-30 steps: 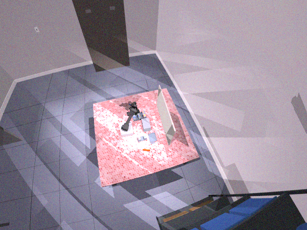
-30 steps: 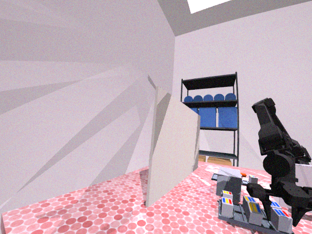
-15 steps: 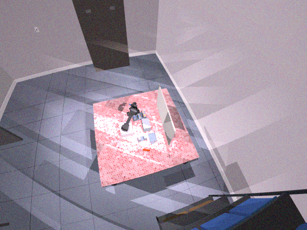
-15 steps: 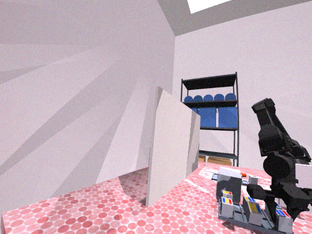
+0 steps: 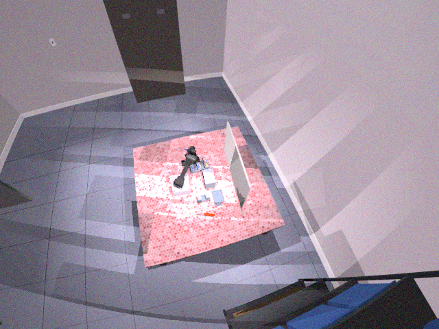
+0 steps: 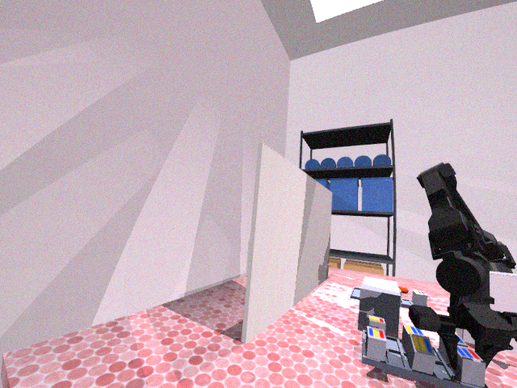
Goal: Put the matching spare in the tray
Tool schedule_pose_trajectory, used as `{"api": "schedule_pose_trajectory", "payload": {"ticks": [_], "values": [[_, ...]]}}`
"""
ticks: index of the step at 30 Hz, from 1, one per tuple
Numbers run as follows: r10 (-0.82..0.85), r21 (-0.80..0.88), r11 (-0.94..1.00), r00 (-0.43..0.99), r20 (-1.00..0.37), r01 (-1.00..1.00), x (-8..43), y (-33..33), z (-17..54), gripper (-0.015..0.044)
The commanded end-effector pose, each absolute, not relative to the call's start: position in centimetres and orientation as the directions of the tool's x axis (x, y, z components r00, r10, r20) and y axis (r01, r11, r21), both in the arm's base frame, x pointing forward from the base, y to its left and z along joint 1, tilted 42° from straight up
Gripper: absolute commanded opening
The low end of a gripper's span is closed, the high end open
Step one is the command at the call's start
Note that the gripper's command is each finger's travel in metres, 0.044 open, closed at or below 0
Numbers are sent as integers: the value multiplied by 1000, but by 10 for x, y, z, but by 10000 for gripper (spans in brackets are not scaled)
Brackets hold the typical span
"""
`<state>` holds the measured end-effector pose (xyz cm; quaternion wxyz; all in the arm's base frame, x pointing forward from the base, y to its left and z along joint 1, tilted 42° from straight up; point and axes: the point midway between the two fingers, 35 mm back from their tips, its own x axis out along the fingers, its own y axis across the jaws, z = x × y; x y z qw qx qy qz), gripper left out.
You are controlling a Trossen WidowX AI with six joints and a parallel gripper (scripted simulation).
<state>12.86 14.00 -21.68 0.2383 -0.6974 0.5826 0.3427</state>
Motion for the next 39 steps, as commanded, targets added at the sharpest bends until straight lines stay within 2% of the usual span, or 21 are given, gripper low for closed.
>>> {"api": "schedule_pose_trajectory", "payload": {"ticks": [1, 10, 18, 32, 39], "values": [[-649, 67, -208, 86, -756, -976, 129, 144, -213, 0], [-647, 67, -213, 89, -757, -975, 122, 189, -162, 0], [-641, 62, -220, 97, -762, -973, 123, 196, -157, 0], [-646, 69, -213, 88, -758, -975, 108, 242, -105, 0], [-622, 55, -201, 84, -779, -978, 132, 243, -93, 0]]}}
